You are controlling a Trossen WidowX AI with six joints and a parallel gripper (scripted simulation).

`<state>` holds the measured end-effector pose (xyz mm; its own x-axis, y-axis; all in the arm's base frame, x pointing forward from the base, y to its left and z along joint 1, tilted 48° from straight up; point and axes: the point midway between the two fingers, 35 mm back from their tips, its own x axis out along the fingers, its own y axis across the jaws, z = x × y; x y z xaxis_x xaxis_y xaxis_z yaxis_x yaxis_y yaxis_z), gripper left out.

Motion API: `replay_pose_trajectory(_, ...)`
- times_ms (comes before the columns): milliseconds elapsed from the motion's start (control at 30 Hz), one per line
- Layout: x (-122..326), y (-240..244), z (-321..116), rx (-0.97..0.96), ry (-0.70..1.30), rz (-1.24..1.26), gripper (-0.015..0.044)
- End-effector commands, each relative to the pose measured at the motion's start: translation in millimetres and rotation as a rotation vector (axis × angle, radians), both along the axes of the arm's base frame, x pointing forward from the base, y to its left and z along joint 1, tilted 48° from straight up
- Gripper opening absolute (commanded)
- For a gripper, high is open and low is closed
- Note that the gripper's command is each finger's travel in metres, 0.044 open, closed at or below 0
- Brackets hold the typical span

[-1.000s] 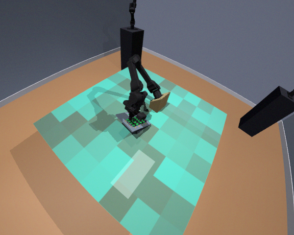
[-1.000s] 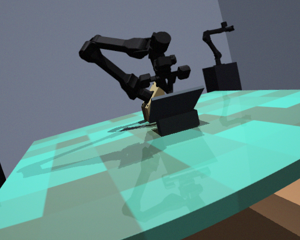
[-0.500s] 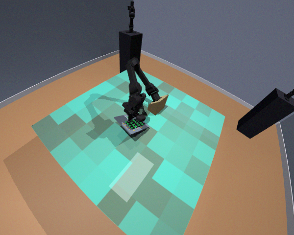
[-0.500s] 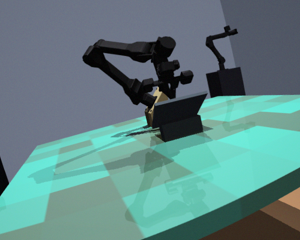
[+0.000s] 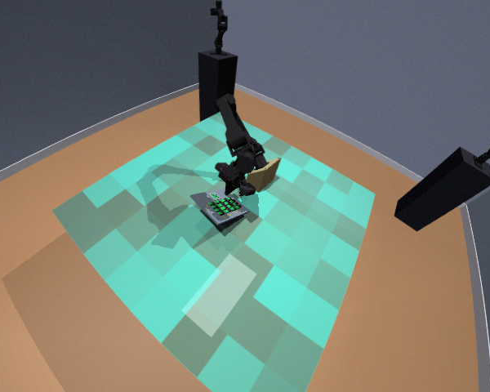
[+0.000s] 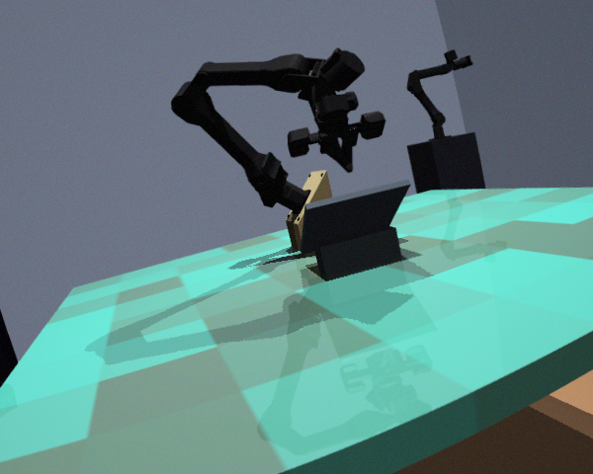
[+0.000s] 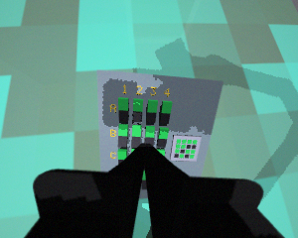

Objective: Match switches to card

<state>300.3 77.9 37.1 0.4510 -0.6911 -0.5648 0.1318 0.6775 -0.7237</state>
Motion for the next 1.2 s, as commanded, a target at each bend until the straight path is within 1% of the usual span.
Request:
replay_pose_trajectory(0,-20.1,14.5,-32.7,-0.010,0.020,0.010,0.0000)
replay_pose_trajectory(133,-19.1,13.2,-34.0,-0.010,0.020,0.011,0.0000)
replay_pose_trajectory(300,-5.1,-10.4,-52.6,-0.015,0.001,0.029,0.0000)
replay_pose_trajectory(1167,5.8,-27.4,-65.9,-0.016,0.000,0.029,0.0000)
